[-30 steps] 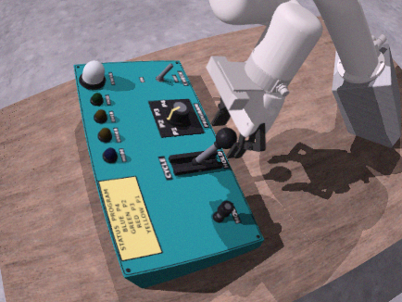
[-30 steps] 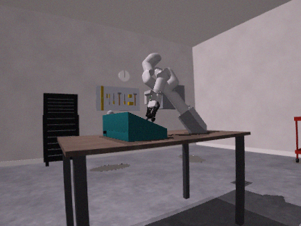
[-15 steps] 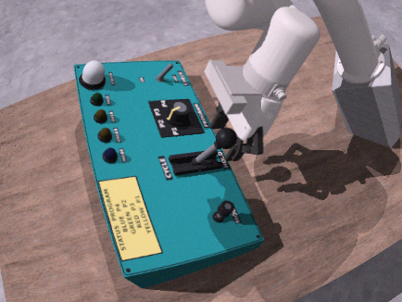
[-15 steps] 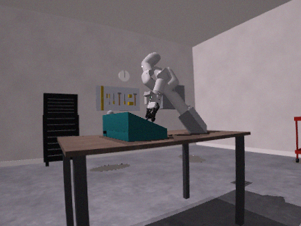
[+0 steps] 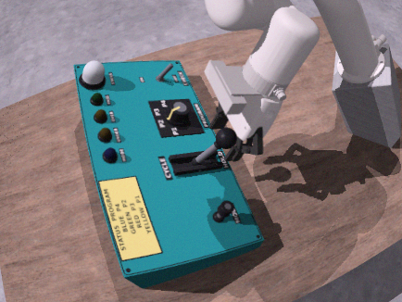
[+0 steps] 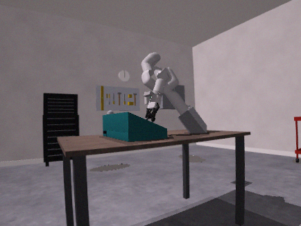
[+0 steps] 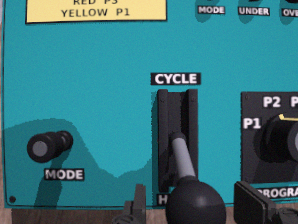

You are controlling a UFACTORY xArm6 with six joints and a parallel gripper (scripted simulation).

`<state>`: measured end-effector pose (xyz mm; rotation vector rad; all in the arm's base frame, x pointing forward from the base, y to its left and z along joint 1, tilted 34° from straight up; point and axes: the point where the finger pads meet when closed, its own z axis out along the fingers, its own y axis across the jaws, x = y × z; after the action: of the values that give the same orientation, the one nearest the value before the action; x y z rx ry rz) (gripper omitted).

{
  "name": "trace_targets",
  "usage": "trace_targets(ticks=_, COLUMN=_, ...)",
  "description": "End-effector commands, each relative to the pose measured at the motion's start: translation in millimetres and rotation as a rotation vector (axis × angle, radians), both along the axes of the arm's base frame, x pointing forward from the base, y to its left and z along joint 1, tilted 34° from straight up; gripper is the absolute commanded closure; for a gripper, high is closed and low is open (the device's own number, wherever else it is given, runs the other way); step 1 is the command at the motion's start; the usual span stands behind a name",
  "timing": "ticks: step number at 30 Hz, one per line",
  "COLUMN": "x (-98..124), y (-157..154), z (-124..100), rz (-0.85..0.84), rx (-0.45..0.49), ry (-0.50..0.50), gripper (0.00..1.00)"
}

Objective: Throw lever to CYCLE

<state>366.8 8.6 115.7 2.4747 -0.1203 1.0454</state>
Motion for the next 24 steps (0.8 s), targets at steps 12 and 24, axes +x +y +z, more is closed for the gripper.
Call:
trace_targets(ticks=12, x=4.2, y=-1.0, z=-1.3, rz=0.001, rx=0.001, ry=-0.002, gripper=0.24)
trace_targets(ticks=24, x=4.2, y=-1.0, z=-1.3, rz=0.001, rx=0.001, ry=-0.002, gripper=1.0)
